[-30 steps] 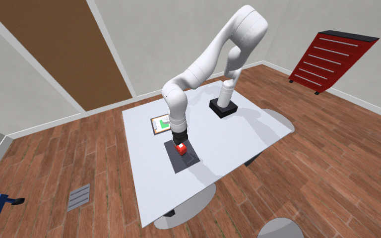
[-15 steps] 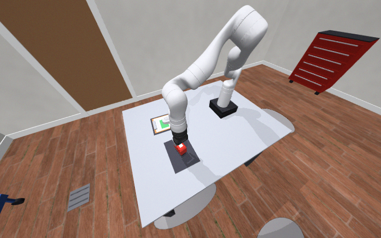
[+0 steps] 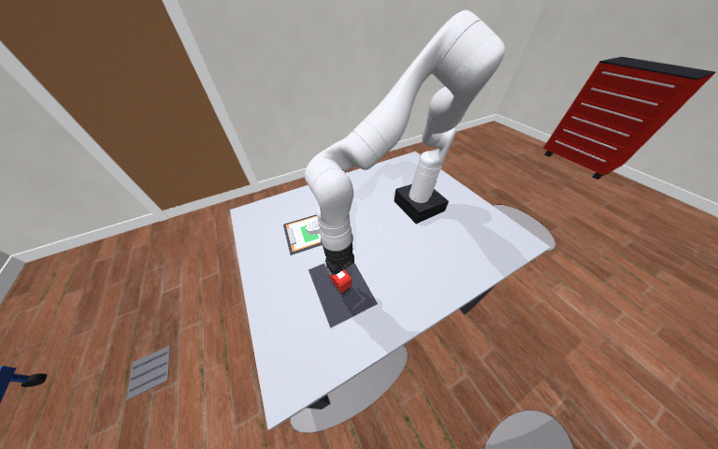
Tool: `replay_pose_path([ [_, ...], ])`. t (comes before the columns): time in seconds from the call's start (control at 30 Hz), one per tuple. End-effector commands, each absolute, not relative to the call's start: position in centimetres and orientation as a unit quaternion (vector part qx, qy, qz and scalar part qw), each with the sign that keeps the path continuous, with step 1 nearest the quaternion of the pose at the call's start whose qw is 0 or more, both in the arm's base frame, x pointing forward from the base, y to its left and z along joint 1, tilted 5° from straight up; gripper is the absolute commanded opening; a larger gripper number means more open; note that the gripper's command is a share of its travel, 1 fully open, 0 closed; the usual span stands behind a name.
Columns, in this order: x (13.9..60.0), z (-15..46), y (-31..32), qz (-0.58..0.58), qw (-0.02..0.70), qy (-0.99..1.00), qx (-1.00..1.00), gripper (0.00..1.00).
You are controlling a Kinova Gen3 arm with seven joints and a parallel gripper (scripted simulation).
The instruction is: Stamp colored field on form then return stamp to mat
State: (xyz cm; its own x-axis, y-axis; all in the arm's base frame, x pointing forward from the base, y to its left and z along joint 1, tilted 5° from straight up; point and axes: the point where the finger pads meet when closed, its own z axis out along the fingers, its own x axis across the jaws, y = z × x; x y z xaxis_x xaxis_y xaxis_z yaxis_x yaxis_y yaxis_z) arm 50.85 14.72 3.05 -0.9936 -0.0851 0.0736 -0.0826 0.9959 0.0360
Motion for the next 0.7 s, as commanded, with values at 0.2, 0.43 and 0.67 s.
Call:
replay_pose_path([
  [0.2,50.91,3.05,14.73,-0.017,0.037,-0.998,0.042,1.00],
  [0.43,50.90,2.99,14.74,-0.017,0.037,-0.998,0.042,1.00],
  [0.67,50.90,2.90,14.74,-0.017,0.037,-0.998,0.042,1.00],
])
